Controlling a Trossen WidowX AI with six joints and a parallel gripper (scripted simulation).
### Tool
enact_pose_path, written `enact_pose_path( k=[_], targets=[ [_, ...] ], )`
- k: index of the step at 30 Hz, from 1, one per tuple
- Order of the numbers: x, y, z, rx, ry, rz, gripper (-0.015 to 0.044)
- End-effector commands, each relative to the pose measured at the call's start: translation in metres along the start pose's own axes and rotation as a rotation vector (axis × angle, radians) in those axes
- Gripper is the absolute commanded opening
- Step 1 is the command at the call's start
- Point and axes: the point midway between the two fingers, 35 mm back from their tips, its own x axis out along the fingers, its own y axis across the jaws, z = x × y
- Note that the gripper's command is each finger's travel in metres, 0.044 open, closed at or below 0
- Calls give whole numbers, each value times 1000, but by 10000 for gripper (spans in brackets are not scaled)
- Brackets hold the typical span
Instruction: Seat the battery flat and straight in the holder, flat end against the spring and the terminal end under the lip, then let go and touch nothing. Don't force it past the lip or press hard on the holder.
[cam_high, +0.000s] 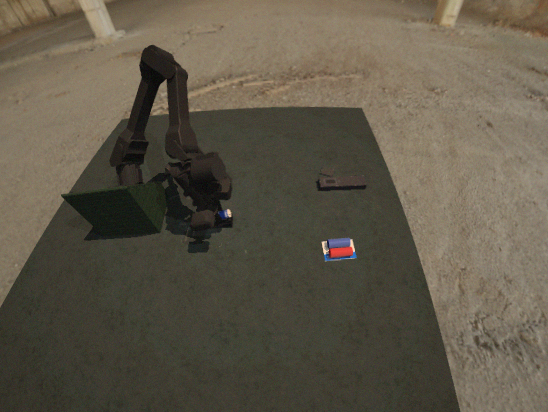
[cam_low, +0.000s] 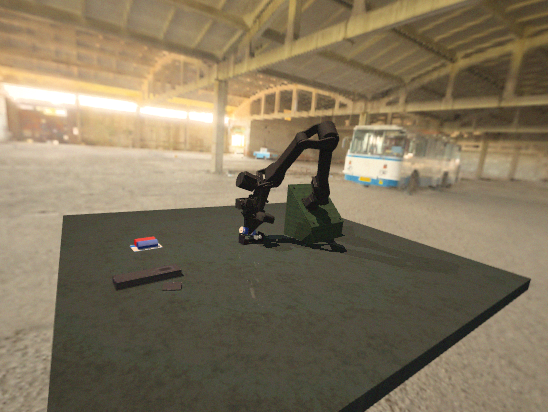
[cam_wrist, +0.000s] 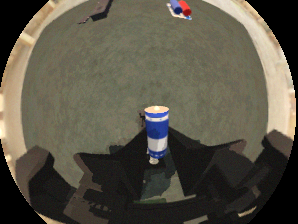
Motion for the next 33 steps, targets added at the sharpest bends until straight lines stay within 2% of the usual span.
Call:
enact_pose_path(
  k=[1, 33],
  targets=[
    [2, 0, -2, 6, -14, 4, 87],
    [8, 4, -12, 20, -169, -11, 87]
  ],
)
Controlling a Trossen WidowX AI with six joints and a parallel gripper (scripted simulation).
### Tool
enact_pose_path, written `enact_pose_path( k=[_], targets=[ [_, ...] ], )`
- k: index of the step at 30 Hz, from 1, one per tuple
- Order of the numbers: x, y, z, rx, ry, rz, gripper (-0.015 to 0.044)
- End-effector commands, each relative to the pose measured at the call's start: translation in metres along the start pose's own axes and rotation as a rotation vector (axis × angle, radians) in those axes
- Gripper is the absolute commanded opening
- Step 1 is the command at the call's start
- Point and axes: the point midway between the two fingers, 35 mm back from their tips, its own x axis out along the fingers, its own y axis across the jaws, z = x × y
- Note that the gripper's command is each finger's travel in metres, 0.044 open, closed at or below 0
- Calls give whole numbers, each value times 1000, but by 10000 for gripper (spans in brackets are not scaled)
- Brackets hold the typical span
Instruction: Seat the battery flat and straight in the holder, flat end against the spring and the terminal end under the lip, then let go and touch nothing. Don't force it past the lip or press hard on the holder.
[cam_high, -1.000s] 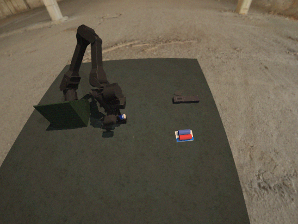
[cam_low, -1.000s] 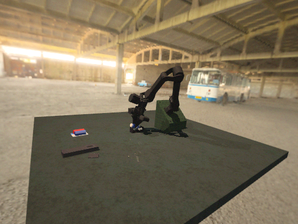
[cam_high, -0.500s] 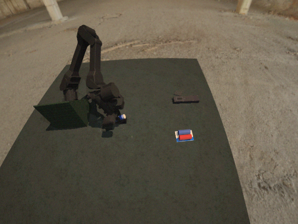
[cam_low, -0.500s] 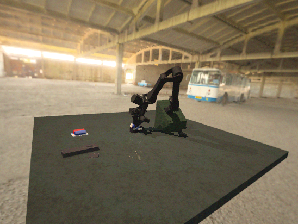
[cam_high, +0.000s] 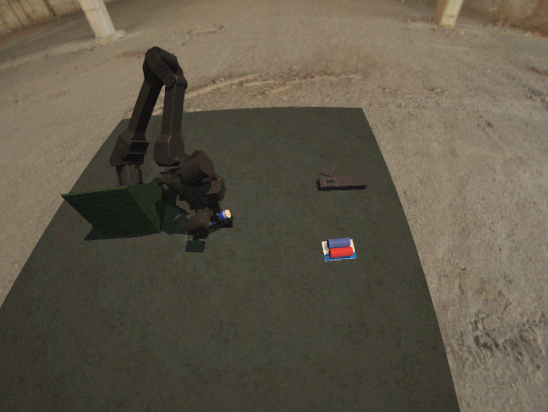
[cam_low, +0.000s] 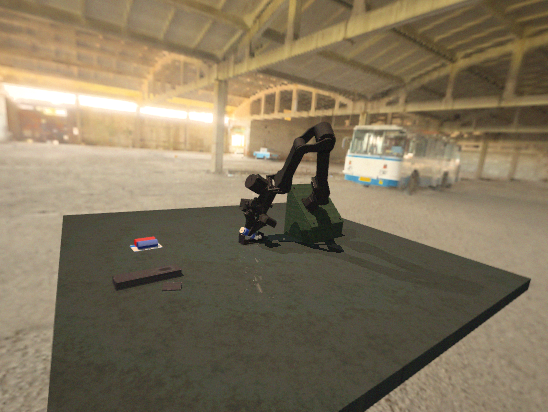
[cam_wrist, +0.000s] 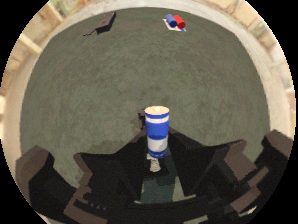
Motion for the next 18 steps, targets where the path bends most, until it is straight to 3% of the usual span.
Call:
enact_pose_path(
  k=[1, 18],
  targets=[
    [0, 4, -4, 3, -4, 1, 87],
    [0, 4, -17, 5, -3, -2, 87]
  ],
)
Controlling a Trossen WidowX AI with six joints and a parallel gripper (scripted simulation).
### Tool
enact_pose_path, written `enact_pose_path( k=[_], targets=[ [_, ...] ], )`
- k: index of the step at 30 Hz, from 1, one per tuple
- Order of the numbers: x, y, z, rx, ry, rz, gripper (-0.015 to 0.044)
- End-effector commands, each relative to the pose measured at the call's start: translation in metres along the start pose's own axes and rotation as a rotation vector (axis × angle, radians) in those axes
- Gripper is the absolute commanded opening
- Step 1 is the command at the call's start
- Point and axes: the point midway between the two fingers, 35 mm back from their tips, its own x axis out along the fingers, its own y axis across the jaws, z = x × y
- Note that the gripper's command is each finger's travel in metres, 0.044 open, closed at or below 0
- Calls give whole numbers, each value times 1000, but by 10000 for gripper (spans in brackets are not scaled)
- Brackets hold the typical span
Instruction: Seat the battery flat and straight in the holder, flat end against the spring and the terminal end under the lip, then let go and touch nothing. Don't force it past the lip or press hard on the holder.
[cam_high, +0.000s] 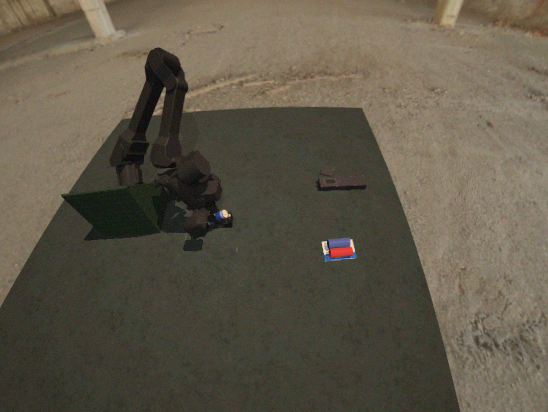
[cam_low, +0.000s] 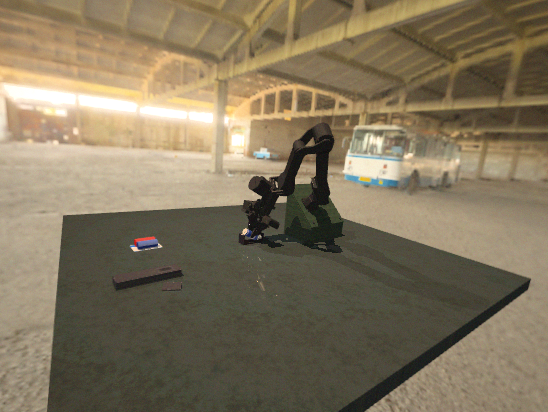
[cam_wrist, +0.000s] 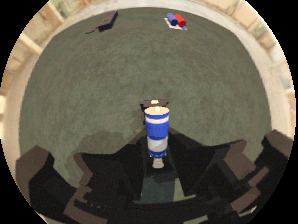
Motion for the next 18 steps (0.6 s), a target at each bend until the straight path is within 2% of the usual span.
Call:
enact_pose_path(
  k=[1, 18],
  targets=[
    [-1, 0, -6, 5, 8, -4, 87],
    [-6, -1, -15, 6, 8, -10, 87]
  ],
)
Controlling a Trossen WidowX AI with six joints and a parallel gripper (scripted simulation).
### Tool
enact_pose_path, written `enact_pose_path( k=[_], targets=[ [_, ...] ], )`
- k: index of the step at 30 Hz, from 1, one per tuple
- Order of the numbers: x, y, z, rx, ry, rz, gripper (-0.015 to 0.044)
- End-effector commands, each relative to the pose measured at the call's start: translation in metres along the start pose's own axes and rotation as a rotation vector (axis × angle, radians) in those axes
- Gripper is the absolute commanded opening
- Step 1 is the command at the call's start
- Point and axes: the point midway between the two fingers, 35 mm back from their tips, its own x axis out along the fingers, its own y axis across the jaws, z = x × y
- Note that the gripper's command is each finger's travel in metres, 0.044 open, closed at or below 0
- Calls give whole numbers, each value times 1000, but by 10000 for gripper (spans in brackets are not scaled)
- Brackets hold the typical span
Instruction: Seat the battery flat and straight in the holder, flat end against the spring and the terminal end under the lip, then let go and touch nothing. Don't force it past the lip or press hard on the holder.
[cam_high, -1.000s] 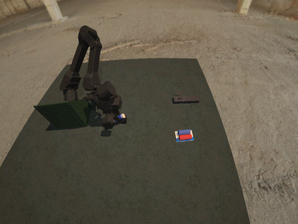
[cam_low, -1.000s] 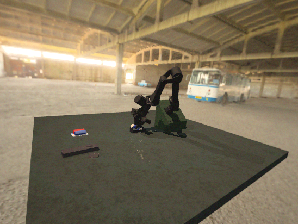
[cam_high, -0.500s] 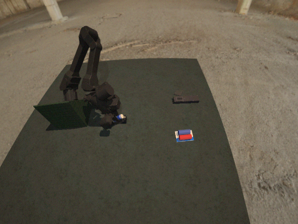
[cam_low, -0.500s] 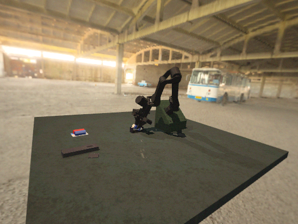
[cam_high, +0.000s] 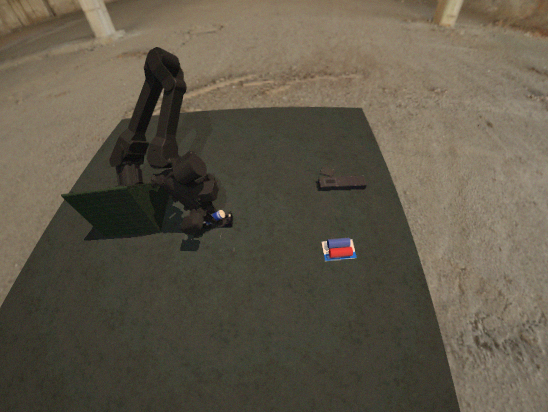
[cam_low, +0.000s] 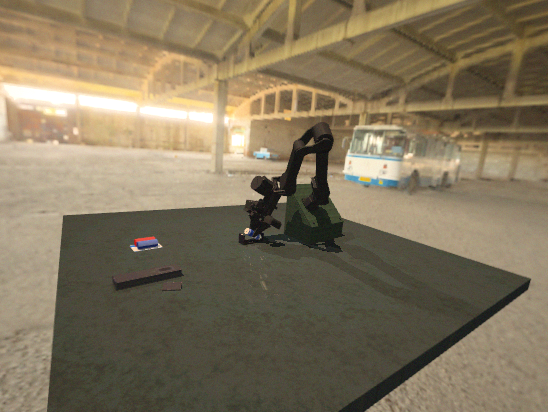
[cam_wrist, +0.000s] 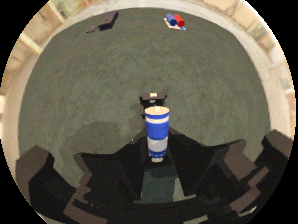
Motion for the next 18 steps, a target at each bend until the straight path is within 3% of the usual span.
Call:
enact_pose_path(
  k=[1, 18],
  targets=[
    [-1, 0, -6, 7, 15, -5, 87],
    [7, -8, 0, 6, 82, -23, 87]
  ],
)
